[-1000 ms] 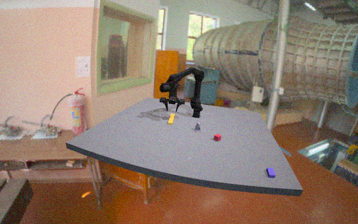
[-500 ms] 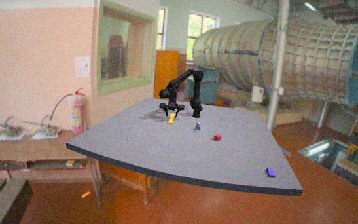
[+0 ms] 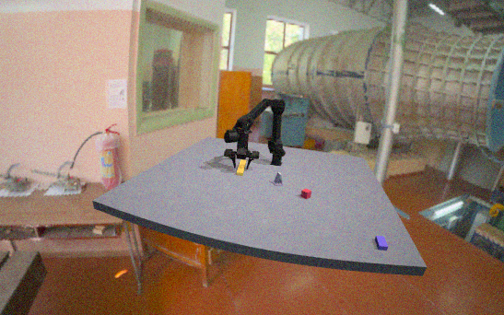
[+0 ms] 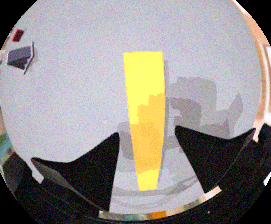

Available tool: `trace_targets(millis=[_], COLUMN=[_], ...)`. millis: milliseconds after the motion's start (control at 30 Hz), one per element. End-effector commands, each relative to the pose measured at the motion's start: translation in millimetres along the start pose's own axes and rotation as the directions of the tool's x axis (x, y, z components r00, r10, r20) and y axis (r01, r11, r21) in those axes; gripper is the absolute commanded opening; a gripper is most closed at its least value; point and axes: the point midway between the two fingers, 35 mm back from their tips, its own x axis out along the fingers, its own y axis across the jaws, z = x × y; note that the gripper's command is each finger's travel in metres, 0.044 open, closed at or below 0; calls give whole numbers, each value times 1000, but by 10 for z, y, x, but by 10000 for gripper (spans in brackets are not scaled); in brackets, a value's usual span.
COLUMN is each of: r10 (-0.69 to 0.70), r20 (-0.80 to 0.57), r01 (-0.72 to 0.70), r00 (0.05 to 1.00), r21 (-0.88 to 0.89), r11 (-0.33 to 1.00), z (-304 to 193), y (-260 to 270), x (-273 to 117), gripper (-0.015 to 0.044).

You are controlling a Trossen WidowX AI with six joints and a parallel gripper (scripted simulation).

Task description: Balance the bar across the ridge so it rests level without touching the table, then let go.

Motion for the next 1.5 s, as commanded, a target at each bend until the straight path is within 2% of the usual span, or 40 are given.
trace_targets(millis=[0,367,567,800,933,1467], r10=[5,5,4,4,4,4], r20=[1,1,-3,-3,-3,-1], r01=[-5,-5,-4,-4,-4,-4], r00=[1000,1000,1000,1000,1000,1000], r21=[6,6,0,0,0,2], r11=[1000,1000,1000,1000,1000,1000], z=[-4,-4,-9,-9,-1,30], y=[12,12,12,12,1,-36], x=[34,34,30,30,-29,-426], gripper=[315,315,157,111,6,0])
